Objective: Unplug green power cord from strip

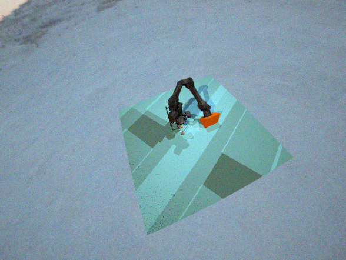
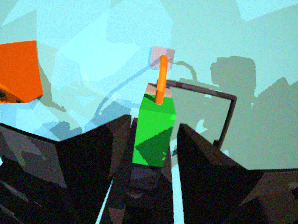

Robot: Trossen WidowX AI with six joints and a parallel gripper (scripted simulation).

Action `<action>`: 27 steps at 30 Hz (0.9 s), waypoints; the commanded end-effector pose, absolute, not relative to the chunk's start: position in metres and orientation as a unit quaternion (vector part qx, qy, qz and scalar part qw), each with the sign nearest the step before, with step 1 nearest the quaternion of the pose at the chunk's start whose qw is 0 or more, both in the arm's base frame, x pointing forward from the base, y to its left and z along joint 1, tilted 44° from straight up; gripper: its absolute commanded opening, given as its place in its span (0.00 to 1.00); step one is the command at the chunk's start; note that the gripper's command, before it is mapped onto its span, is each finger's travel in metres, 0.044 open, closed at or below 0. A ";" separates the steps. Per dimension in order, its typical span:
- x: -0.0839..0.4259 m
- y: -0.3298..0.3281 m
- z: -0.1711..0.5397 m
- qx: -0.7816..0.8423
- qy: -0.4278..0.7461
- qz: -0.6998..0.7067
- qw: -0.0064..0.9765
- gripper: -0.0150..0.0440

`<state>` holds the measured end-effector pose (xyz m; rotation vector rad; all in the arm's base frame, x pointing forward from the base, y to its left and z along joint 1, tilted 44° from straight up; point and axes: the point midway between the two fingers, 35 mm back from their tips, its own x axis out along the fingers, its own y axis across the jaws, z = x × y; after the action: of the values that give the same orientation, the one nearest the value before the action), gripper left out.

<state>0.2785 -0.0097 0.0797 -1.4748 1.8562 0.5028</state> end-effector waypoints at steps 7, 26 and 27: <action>0.277 -0.019 0.074 -0.572 0.716 0.193 0.351 0.53; 0.278 -0.016 0.073 -0.570 0.716 0.194 0.352 0.25; 0.279 -0.015 0.072 -0.570 0.716 0.194 0.352 0.25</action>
<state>0.2775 -0.0169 0.0739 -1.4749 1.8543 0.5013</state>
